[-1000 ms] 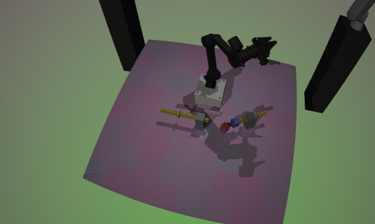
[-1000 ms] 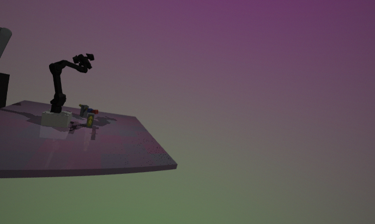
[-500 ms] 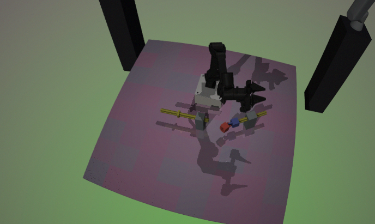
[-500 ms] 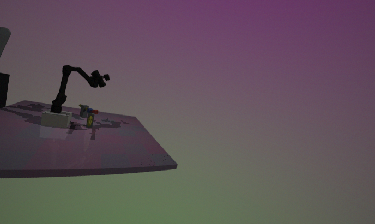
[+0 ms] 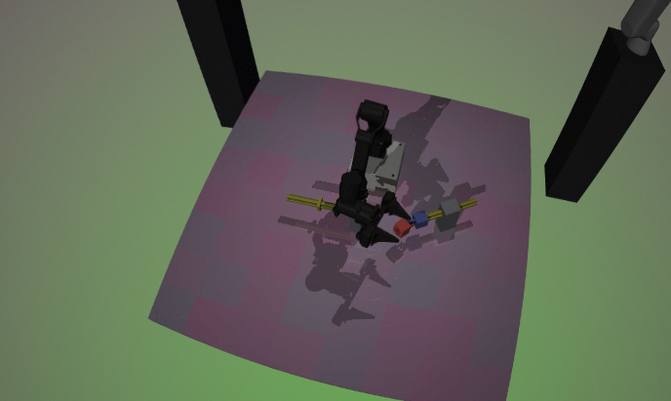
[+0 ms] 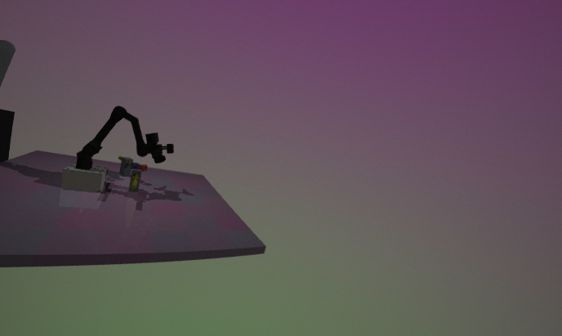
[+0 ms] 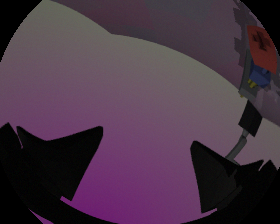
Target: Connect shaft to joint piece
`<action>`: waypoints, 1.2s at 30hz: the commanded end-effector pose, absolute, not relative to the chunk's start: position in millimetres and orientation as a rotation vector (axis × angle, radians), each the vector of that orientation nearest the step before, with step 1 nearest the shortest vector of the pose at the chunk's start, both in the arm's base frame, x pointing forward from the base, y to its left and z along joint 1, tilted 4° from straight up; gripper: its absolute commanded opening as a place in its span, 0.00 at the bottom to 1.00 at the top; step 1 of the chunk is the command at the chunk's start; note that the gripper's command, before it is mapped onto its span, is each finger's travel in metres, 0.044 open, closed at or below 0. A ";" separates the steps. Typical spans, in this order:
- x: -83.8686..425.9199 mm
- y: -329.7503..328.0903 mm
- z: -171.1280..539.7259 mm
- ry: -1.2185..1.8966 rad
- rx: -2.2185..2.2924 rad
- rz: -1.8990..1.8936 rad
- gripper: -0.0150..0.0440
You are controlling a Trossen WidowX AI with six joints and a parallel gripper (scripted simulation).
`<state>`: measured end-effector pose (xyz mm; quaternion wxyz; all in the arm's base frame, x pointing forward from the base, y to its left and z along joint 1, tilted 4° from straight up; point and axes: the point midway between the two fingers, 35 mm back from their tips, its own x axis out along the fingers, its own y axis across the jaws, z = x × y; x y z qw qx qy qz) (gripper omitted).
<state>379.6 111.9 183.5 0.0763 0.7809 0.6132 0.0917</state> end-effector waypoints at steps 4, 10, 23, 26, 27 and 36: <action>362.3 58.4 117.0 1.802 2.361 0.190 1.00; 363.1 57.5 115.9 1.808 2.380 0.171 1.00; 392.9 63.9 122.5 1.909 2.745 -0.222 1.00; 399.5 65.5 123.4 1.924 2.826 -0.327 1.00; 401.7 66.0 123.6 1.928 2.853 -0.362 1.00; 420.4 71.0 125.4 1.939 3.084 -0.712 1.00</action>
